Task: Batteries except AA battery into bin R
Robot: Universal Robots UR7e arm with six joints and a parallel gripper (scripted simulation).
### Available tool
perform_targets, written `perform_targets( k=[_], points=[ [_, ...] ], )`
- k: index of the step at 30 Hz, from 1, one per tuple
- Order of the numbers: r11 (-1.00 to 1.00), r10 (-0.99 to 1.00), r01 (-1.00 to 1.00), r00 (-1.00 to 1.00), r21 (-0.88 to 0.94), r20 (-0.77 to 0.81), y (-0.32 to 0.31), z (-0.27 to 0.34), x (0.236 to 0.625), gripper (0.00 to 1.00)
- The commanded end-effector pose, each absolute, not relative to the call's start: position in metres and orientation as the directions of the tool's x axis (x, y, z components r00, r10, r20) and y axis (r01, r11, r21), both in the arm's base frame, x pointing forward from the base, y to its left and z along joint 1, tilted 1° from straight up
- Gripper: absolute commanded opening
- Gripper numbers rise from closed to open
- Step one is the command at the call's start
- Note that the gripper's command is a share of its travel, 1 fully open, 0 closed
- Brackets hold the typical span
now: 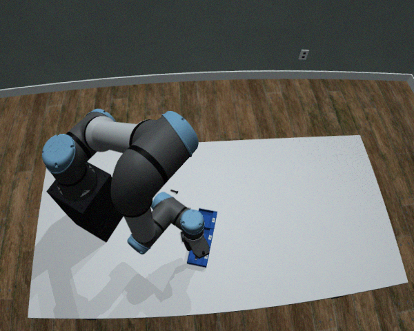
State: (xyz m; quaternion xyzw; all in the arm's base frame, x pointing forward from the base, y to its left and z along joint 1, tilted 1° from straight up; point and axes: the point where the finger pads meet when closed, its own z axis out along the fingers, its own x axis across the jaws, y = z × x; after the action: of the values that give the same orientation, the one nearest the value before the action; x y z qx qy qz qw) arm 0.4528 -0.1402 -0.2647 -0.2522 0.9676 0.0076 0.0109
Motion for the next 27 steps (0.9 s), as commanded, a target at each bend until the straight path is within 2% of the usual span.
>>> perform_targets(
  k=[1,6,7,16,27],
  points=[
    [0.938,-0.345,-0.346,-0.938,0.01,-0.02,-0.1406,-0.2642,0.4535,0.24],
    [0.969,-0.246,-0.247,-0.969,0.013,-0.02,-0.1406,-0.2642,0.4535,0.24],
    [0.988,-0.151,-0.151,-0.988,0.015,-0.018,-0.1406,-0.2642,0.4535,0.24],
    [0.991,0.132,0.132,-0.991,0.014,-0.005,-0.1408,-0.2642,0.4535,0.24],
    [0.991,0.132,0.132,-0.991,0.014,-0.005,-0.1407,-0.2642,0.4535,0.24]
  ],
)
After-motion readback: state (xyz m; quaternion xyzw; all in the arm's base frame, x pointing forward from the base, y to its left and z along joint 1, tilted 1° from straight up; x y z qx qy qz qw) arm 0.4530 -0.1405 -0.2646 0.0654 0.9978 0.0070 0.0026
